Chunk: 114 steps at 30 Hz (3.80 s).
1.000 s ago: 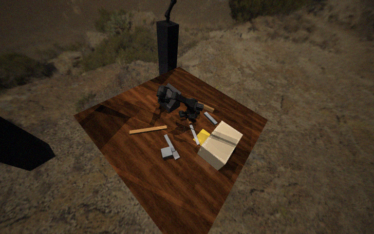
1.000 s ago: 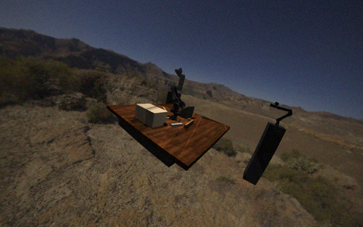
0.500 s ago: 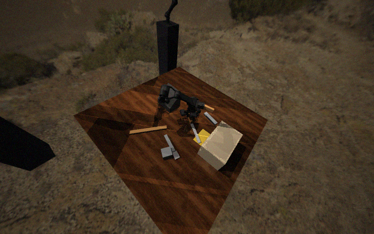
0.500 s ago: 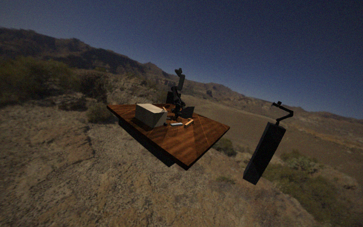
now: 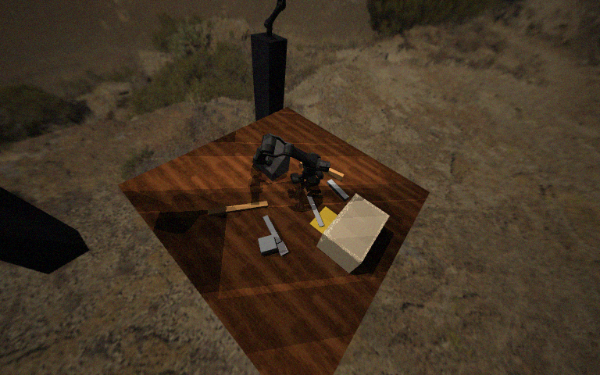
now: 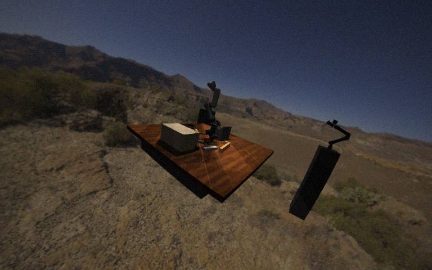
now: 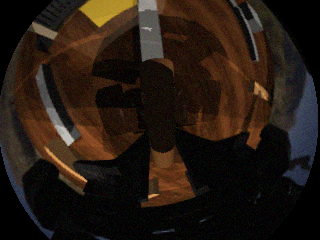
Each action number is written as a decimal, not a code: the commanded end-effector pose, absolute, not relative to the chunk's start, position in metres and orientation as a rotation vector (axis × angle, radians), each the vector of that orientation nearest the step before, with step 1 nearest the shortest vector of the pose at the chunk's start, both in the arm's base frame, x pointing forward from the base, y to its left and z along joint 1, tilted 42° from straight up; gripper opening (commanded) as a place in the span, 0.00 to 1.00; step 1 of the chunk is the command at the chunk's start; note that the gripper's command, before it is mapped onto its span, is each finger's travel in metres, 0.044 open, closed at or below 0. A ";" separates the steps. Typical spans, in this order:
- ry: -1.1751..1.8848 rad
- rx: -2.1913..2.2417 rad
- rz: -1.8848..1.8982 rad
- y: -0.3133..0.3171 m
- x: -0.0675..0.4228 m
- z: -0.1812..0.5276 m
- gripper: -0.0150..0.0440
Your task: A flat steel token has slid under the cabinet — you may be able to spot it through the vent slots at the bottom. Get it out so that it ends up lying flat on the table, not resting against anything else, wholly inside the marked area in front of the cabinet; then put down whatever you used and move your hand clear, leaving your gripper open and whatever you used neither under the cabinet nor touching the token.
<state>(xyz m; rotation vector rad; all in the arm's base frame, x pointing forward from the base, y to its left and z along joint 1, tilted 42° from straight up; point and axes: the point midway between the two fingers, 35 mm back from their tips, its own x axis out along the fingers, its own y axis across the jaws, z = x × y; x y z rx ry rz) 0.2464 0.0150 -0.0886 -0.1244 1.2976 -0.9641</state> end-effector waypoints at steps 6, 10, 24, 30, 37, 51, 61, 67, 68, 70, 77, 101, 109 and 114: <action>1.297 -0.121 -0.958 0.027 0.247 -0.097 0.25; 1.297 -0.121 -0.958 0.031 0.246 -0.100 0.25; 1.298 -0.120 -0.957 0.044 0.244 -0.111 0.25; 1.298 -0.119 -0.957 0.050 0.243 -0.116 0.25; 1.298 -0.119 -0.956 0.056 0.242 -0.121 0.25; 1.298 -0.118 -0.955 0.069 0.242 -0.132 0.25; 1.298 -0.117 -0.955 0.078 0.242 -0.140 0.25; 1.299 -0.118 -0.954 0.081 0.242 -0.143 0.25; 1.300 -0.120 -0.952 0.081 0.242 -0.143 0.25; 1.305 -0.126 -0.946 0.081 0.242 -0.143 0.25; 1.330 -0.167 -0.913 0.081 0.242 -0.143 0.25; 1.369 -0.234 -0.861 0.080 0.240 -0.143 0.59; 1.371 -0.235 -0.855 0.080 0.241 -0.143 0.71; 1.370 -0.233 -0.856 0.080 0.241 -0.144 0.71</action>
